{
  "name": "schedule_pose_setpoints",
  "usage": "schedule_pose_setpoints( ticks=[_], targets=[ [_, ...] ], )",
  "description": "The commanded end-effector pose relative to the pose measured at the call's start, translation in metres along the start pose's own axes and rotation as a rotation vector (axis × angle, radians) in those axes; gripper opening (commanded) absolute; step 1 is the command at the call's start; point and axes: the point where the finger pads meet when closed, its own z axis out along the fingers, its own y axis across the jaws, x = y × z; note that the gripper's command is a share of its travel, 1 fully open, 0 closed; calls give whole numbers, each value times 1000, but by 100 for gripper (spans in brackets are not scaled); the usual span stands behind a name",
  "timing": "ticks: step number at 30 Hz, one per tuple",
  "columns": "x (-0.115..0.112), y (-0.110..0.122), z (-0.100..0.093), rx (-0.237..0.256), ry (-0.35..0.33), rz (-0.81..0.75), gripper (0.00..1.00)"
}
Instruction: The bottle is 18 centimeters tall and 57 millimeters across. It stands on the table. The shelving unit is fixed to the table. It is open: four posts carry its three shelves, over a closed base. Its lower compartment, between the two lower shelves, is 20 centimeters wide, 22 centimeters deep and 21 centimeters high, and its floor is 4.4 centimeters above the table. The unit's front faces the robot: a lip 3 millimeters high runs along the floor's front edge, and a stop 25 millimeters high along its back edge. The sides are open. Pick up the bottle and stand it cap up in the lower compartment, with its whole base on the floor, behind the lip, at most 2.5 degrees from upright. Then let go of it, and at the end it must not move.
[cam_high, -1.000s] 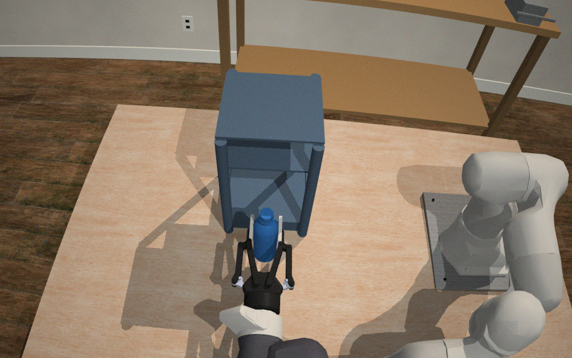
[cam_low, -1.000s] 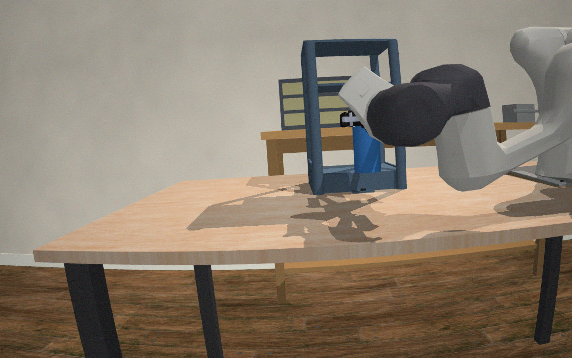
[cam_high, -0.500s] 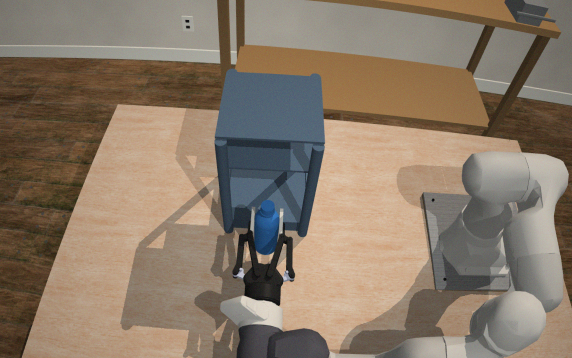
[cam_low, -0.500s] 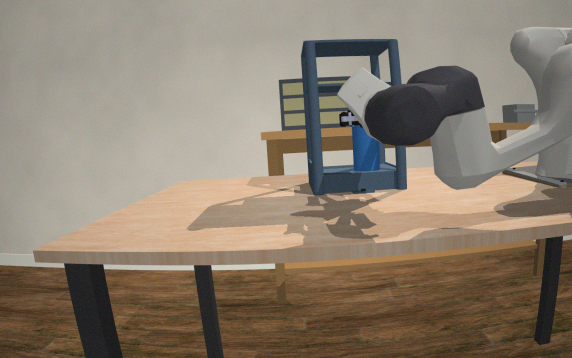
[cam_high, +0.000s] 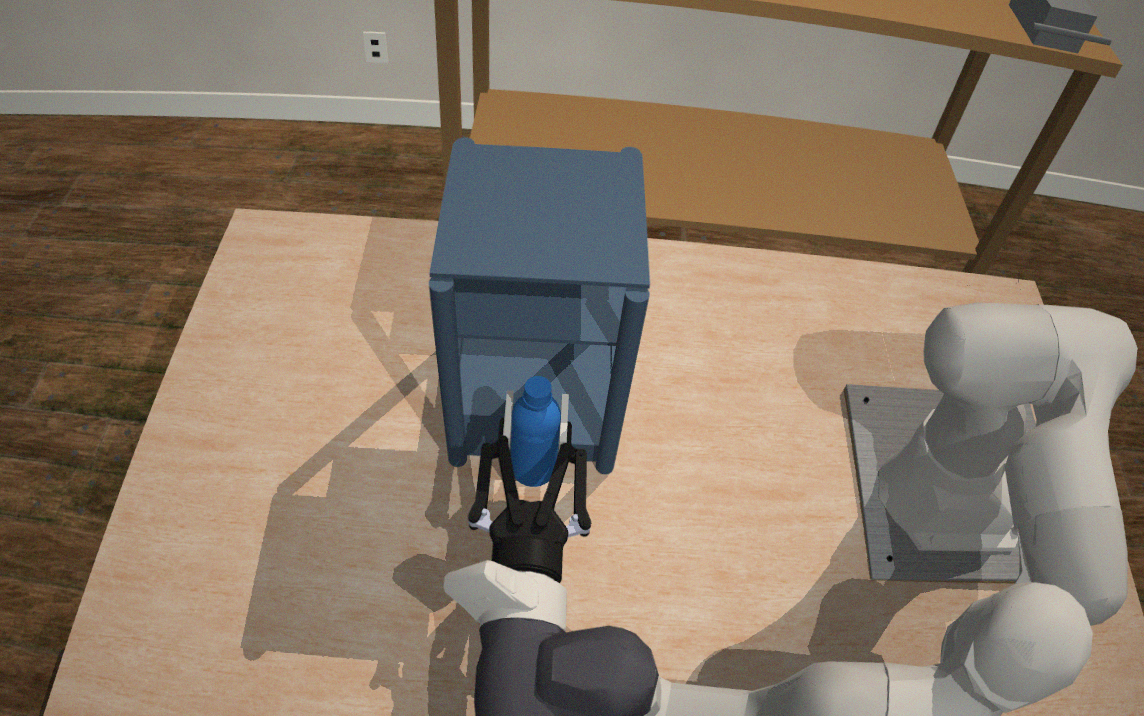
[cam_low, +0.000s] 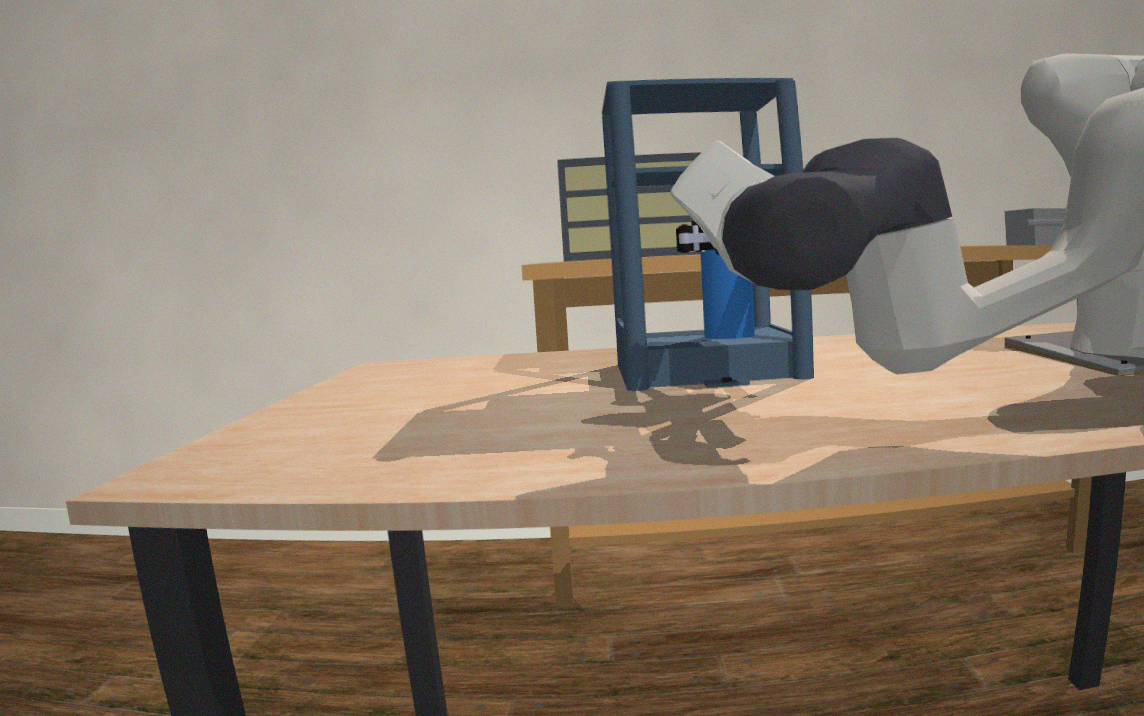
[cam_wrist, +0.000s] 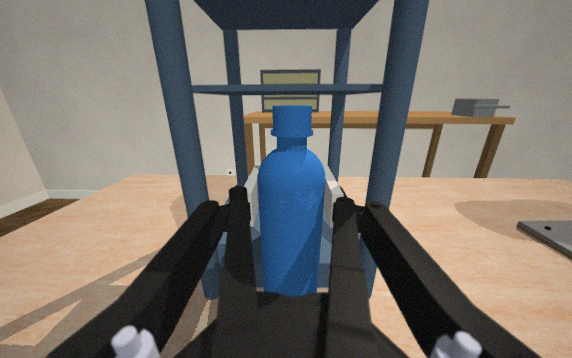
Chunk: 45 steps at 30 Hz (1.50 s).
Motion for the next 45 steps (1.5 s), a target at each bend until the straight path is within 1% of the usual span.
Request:
schedule_pose_setpoints(
  ticks=[1,8,10,25,27,37,45],
  targets=[
    [0,-4,9,13,-1,-5,0],
    [0,-4,31,13,-1,-5,0],
    [0,-4,31,13,-1,-5,0],
    [0,-5,74,13,-1,-5,0],
    [0,-5,74,13,-1,-5,0],
    [0,-5,91,13,-1,-5,0],
    [0,-5,96,13,-1,-5,0]
  ],
)
